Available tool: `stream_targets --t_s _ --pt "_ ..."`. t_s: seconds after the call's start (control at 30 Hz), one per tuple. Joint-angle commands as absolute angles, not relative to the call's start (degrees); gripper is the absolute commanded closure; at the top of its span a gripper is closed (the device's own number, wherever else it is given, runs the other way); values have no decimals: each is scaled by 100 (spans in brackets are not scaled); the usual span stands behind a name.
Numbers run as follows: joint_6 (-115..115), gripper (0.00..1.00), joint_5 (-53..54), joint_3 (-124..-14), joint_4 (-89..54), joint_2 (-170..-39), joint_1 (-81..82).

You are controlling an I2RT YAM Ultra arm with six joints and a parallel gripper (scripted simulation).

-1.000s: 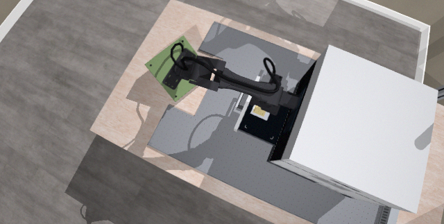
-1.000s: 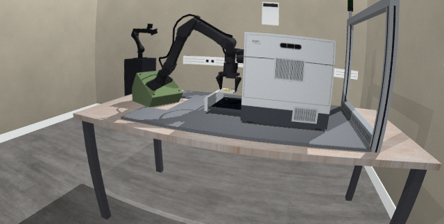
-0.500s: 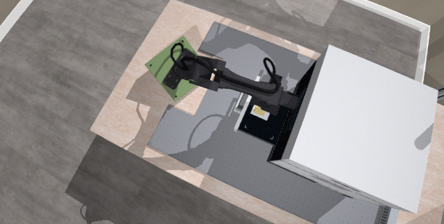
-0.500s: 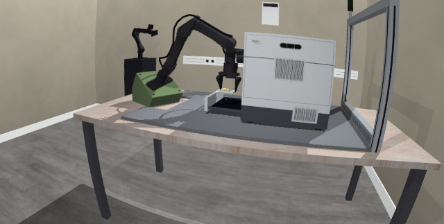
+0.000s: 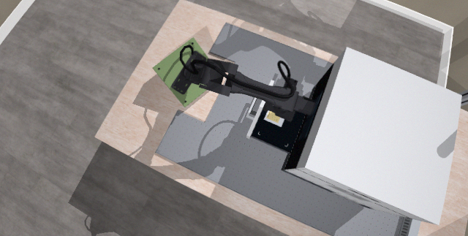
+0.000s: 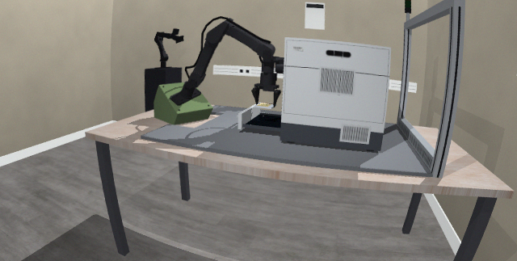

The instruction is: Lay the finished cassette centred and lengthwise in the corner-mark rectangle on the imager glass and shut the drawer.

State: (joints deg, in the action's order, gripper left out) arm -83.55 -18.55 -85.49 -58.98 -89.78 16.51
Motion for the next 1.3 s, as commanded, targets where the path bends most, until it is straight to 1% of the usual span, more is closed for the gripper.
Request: stream_targets --t_s 0.0,0.1,0.23,0.7,0.8,0.87,1.27 --pt "-8422 100 -1756 -8733 -5814 -9000 1626" --pt "-8440 100 -1742 -8439 -5724 -9062 1605" --pt "-8457 100 -1737 -8492 -5662 -8939 1619" --pt "-8552 100 -1686 -8170 -5276 -9207 1492" --pt "-8562 100 -1685 -8301 -5241 -9160 1484" --pt "-8572 100 -1677 -8132 -5192 -9179 1450" --pt "-8651 100 -1636 -7957 -4867 -9374 1379"
